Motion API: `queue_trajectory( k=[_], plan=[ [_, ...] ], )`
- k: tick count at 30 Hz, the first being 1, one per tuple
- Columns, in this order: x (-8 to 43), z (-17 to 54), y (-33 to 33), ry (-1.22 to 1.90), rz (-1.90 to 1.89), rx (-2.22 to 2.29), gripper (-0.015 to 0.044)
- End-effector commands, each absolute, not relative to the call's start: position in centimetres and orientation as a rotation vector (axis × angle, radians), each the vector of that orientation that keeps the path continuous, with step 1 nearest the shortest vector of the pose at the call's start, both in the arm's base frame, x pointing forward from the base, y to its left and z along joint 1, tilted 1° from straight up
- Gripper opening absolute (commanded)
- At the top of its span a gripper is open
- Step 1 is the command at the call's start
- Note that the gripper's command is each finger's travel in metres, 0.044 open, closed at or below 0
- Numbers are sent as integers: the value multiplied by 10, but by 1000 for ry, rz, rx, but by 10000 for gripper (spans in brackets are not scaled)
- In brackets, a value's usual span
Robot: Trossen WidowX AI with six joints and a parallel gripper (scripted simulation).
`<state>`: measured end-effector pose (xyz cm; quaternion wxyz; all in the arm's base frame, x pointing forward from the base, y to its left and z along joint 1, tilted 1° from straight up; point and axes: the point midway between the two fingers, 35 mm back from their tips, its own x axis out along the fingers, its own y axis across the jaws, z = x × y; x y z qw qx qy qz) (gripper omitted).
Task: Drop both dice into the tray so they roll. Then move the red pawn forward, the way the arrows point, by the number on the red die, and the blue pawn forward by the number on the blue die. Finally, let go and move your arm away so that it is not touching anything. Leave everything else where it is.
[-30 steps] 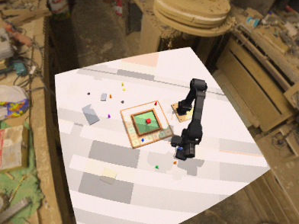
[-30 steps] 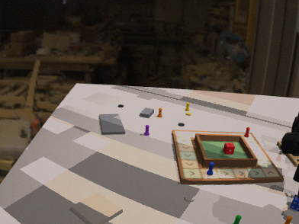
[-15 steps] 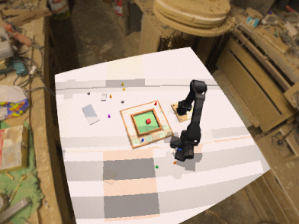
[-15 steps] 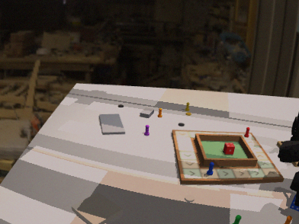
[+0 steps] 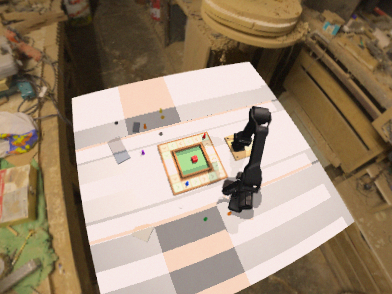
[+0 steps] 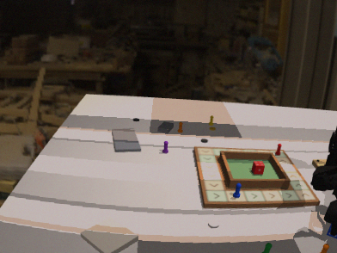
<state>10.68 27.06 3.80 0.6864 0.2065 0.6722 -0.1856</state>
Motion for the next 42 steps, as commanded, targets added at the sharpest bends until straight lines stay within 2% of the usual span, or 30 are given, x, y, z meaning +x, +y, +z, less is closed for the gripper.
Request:
queue_trajectory(
  k=[1,5,7,8,31,37,42],
  plan=[
    [106,37,271,1510,-417,465,85],
    [106,37,271,1510,-417,465,58],
    [106,38,271,1510,-417,465,5],
    [107,40,272,1510,-417,465,0],
    [108,157,273,1509,-416,466,0],
    [108,160,272,1510,-415,465,0],
    [129,158,264,1514,-381,429,0]
  ],
)
